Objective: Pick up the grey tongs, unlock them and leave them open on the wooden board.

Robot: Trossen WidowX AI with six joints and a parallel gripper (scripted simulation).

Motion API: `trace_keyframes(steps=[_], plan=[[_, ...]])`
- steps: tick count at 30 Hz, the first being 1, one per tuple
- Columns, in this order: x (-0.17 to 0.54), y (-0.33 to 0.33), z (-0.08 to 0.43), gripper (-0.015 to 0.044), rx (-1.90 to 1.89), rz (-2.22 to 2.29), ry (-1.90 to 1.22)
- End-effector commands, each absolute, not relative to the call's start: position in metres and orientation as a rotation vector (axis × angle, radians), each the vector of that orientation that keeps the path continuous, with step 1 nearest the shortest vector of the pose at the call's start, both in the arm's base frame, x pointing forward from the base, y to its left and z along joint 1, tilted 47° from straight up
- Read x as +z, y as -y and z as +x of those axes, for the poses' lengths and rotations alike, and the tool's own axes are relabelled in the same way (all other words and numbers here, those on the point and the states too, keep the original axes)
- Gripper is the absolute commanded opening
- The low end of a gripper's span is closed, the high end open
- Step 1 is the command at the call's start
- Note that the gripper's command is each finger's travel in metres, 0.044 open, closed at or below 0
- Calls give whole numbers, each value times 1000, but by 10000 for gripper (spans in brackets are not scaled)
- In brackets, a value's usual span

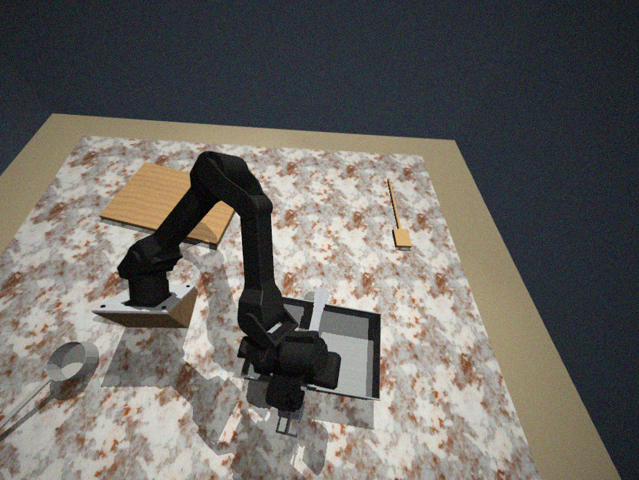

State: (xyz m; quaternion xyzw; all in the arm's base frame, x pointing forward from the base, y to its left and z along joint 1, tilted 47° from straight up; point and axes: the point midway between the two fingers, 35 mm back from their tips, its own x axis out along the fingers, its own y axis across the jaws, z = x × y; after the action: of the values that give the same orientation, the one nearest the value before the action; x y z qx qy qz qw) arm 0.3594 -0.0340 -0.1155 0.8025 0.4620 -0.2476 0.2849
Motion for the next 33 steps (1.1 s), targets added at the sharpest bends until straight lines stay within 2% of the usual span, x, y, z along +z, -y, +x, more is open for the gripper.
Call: trace_keyframes(steps=[1, 6, 7, 13, 33], plan=[[-115, 34, 359, -11, -663, 2147, -1236], [-111, 40, 361, -142, -665, 2146, -1235], [-107, 45, 362, -150, -666, 2145, -1235], [-64, 89, 364, -150, -670, 2145, -1231], [-68, 93, 367, -150, -685, 2068, -1317]])
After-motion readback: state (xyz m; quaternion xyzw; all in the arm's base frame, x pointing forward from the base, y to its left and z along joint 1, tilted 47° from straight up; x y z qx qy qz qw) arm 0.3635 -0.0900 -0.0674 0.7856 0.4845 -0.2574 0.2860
